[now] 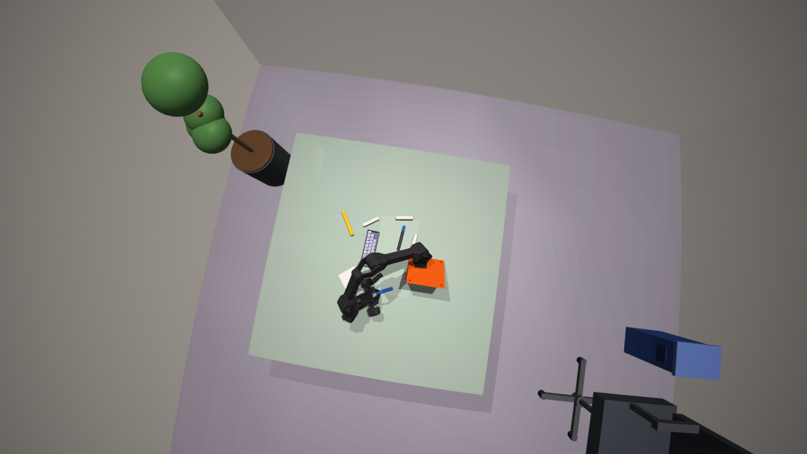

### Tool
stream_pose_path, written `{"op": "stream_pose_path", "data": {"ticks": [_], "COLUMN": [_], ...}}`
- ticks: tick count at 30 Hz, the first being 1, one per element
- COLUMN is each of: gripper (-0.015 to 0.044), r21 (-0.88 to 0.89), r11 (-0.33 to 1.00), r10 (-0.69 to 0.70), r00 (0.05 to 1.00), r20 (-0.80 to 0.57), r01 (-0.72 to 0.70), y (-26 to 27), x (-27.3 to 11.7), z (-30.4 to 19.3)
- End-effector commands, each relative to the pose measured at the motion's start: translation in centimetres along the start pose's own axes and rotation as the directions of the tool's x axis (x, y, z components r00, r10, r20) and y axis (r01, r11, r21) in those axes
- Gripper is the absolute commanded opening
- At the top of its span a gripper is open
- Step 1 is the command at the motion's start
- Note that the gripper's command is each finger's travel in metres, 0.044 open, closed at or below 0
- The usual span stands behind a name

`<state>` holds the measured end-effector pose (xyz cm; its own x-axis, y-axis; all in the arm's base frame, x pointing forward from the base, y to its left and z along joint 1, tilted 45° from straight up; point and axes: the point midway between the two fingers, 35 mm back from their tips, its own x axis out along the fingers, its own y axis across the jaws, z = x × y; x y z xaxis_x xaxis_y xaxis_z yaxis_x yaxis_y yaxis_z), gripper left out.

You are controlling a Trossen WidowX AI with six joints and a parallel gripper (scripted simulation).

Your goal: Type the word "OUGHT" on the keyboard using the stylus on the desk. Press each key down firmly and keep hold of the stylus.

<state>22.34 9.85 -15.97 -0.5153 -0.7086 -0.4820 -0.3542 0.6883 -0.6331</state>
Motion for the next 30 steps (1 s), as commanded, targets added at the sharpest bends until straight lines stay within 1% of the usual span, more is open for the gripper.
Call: {"op": "stream_pose_path", "data": {"ticks": [1, 3, 8, 9, 15, 21, 26, 28, 30], "gripper": [0.0, 0.0, 0.0131, 0.015, 0.015, 0.015, 0.015, 0.015, 0.015], "r21": [-0.006, -0.006, -0.001, -0.001, -0.001, -0.009, -0.009, -0.017, -0.021], "r11": [1.0, 1.0, 1.0, 1.0, 1.0, 1.0, 1.0, 1.0, 1.0], "r10": [-0.005, -0.005, -0.001, -0.001, -0.001, -0.003, -0.003, -0.005, -0.008], "r00": [1.0, 1.0, 1.0, 1.0, 1.0, 1.0, 1.0, 0.999, 0.991], "r20": [-0.002, -0.002, -0.002, -0.002, -0.002, 0.001, 0.001, 0.047, 0.13], "r01": [0.005, 0.005, 0.001, 0.001, 0.001, 0.003, 0.003, 0.006, 0.01], "y": [0.0, 0.0, 0.0, 0.0, 0.0, 0.0, 0.0, 0.2, 0.6], "x": [0.3, 0.3, 0.2, 0.2, -0.1, -4.7, -4.9, -4.7, -4.4], "z": [0.0, 0.0, 0.0, 0.0, -0.1, -2.8, -3.0, -2.7, -2.8]}}
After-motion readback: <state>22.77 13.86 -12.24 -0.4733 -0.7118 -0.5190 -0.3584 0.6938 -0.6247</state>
